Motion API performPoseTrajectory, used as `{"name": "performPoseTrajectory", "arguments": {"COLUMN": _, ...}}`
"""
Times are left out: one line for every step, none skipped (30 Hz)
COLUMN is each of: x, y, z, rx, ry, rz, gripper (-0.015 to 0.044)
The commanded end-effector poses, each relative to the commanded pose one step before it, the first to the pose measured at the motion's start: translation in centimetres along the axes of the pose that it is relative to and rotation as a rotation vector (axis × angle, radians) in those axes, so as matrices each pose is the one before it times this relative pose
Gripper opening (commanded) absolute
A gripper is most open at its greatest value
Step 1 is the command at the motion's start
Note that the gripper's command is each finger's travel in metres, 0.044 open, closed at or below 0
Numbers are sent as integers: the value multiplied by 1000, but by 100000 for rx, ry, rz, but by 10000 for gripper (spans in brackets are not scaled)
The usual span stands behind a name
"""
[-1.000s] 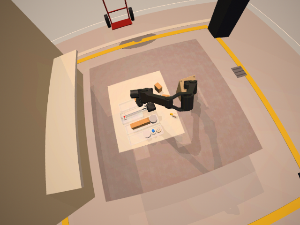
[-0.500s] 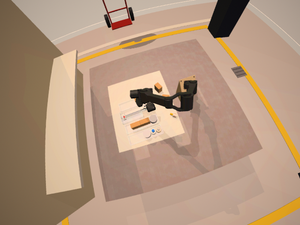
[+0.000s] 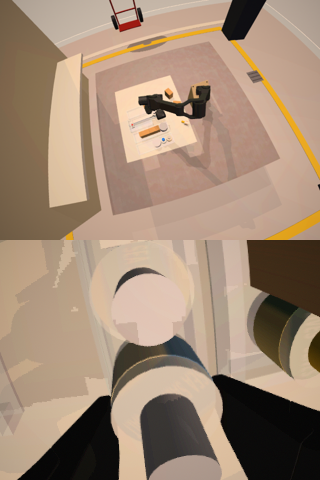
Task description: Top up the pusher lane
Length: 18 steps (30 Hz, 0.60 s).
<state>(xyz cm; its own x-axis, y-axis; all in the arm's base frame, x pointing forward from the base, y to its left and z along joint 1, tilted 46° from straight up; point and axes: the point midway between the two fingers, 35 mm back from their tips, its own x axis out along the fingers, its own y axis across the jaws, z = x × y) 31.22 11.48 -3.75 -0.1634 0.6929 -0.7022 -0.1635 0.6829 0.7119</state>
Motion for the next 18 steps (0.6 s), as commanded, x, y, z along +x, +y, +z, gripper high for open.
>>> {"name": "performPoseTrajectory", "arguments": {"x": -66, "y": 147, "z": 696, "rx": -1156, "ry": -2001, "rz": 418, "gripper": 0}}
{"name": "performPoseTrajectory", "arguments": {"x": 36, "y": 0, "z": 1, "rx": 0, "ry": 0, "rz": 0, "gripper": 0}}
{"name": "performPoseTrajectory", "arguments": {"x": 36, "y": 0, "z": 1, "rx": 0, "ry": 0, "rz": 0, "gripper": 0}}
{"name": "performPoseTrajectory", "arguments": {"x": 36, "y": 0, "z": 1, "rx": 0, "ry": 0, "rz": 0, "gripper": 0}}
{"name": "performPoseTrajectory", "arguments": {"x": 36, "y": 0, "z": 0, "rx": 0, "ry": 0, "rz": 0, "gripper": 0}}
{"name": "performPoseTrajectory", "arguments": {"x": 36, "y": 0, "z": 0, "rx": 0, "ry": 0, "rz": 0, "gripper": 0}}
{"name": "performPoseTrajectory", "arguments": {"x": 36, "y": 0, "z": -1, "rx": 0, "ry": 0, "rz": 0, "gripper": 0}}
{"name": "performPoseTrajectory", "arguments": {"x": 36, "y": 0, "z": -1, "rx": 0, "ry": 0, "rz": 0, "gripper": 0}}
{"name": "performPoseTrajectory", "arguments": {"x": 36, "y": 0, "z": -1, "rx": 0, "ry": 0, "rz": 0, "gripper": 0}}
{"name": "performPoseTrajectory", "arguments": {"x": 36, "y": 0, "z": -1, "rx": 0, "ry": 0, "rz": 0, "gripper": 0}}
{"name": "performPoseTrajectory", "arguments": {"x": 36, "y": 0, "z": -1, "rx": 0, "ry": 0, "rz": 0, "gripper": 0}}
{"name": "performPoseTrajectory", "arguments": {"x": 36, "y": 0, "z": -1, "rx": 0, "ry": 0, "rz": 1, "gripper": 0}}
{"name": "performPoseTrajectory", "arguments": {"x": 36, "y": 0, "z": -1, "rx": 0, "ry": 0, "rz": 1, "gripper": 0}}
{"name": "performPoseTrajectory", "arguments": {"x": 36, "y": 0, "z": -1, "rx": 0, "ry": 0, "rz": 1, "gripper": 0}}
{"name": "performPoseTrajectory", "arguments": {"x": 36, "y": 0, "z": -1, "rx": 0, "ry": 0, "rz": 1, "gripper": 0}}
{"name": "performPoseTrajectory", "arguments": {"x": 36, "y": 0, "z": -1, "rx": 0, "ry": 0, "rz": 1, "gripper": 0}}
{"name": "performPoseTrajectory", "arguments": {"x": 36, "y": 0, "z": -1, "rx": 0, "ry": 0, "rz": 1, "gripper": 0}}
{"name": "performPoseTrajectory", "arguments": {"x": 36, "y": 0, "z": -1, "rx": 0, "ry": 0, "rz": 1, "gripper": 0}}
